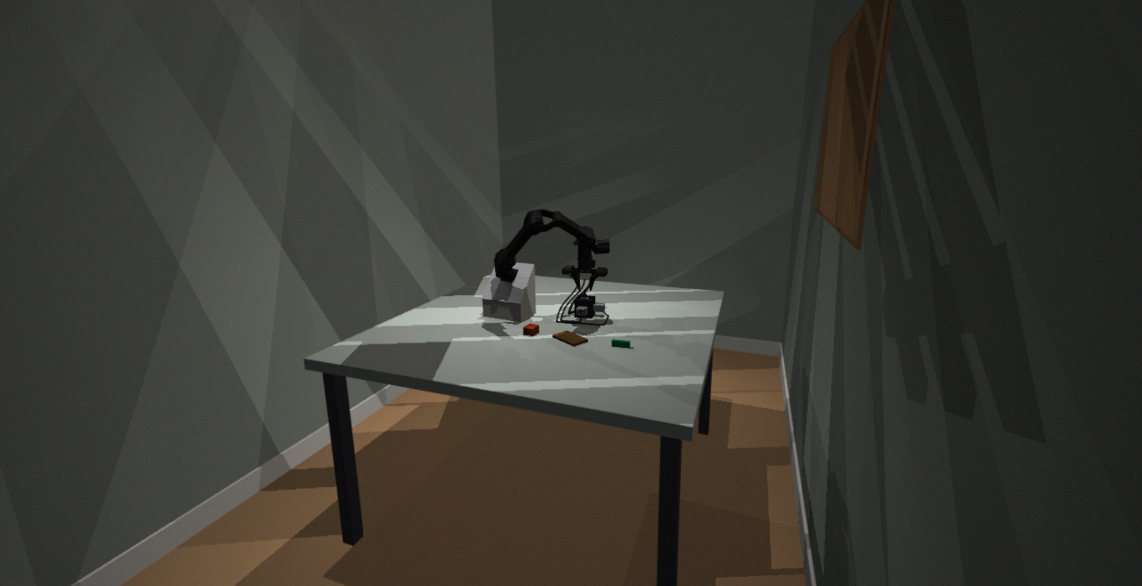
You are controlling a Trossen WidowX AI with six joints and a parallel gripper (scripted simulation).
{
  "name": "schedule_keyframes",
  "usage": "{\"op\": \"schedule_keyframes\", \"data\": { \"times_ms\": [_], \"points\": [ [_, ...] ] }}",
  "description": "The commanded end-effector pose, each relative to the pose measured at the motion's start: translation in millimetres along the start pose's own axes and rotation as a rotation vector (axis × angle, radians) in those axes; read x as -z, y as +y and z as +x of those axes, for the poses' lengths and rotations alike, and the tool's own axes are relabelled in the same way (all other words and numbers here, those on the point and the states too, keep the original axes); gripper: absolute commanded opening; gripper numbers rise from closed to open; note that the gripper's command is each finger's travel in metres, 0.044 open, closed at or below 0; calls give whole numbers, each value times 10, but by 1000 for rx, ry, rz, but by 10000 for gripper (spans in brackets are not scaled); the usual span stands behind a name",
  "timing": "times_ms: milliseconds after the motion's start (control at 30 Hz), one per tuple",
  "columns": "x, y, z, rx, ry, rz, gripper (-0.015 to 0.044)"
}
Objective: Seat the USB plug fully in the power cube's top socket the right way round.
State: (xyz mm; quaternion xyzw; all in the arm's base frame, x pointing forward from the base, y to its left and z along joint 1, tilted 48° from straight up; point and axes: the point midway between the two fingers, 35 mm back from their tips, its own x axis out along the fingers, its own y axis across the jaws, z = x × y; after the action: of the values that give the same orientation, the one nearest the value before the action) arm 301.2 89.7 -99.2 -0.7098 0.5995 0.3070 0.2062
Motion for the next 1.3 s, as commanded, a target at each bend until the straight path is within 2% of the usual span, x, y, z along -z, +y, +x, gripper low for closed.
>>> {"op": "schedule_keyframes", "data": {
  "times_ms": [0,167,1267],
  "points": [
    [0,-1,-2,0,-1,1,125],
    [0,-1,-2,0,-1,1,0],
    [-2,1,-101,0,-1,0,0]
  ]
}}
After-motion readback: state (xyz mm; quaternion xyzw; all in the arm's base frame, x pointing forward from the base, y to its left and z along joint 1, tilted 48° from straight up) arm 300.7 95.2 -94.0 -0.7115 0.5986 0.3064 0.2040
